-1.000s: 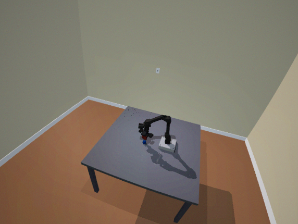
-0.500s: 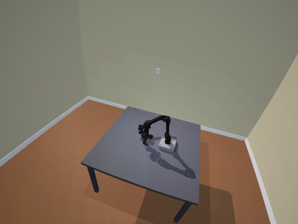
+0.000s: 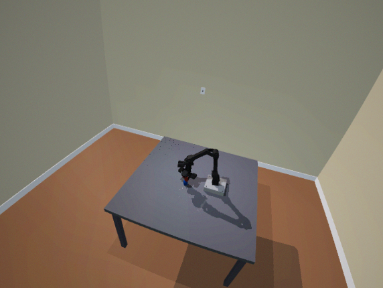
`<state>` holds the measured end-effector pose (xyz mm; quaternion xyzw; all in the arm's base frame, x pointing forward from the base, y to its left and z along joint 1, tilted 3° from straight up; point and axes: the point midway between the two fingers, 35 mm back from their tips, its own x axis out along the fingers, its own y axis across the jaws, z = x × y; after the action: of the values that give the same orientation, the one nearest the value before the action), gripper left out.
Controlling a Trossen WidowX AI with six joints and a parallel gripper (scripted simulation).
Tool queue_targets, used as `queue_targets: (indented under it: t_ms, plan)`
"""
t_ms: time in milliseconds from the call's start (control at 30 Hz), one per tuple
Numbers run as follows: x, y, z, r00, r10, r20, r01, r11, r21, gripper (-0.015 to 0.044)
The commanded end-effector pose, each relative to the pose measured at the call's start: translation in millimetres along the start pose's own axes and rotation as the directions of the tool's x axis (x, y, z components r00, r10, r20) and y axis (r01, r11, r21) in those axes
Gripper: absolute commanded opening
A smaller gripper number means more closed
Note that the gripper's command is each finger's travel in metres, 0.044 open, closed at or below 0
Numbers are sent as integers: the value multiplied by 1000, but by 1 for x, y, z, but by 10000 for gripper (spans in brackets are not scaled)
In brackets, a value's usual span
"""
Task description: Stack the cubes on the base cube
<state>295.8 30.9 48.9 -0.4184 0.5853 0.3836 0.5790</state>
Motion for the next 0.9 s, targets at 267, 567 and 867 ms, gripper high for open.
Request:
queue_targets:
  t_ms: [267, 567, 867]
  plan:
    - [1, 0, 0, 1000, -1, 0, 1, 1000, -1, 184]
    - [-7, 0, 0, 1000, 1, 0, -1, 1000, 0, 205]
    - [-18, 0, 0, 1000, 1, 0, -1, 1000, 0, 205]
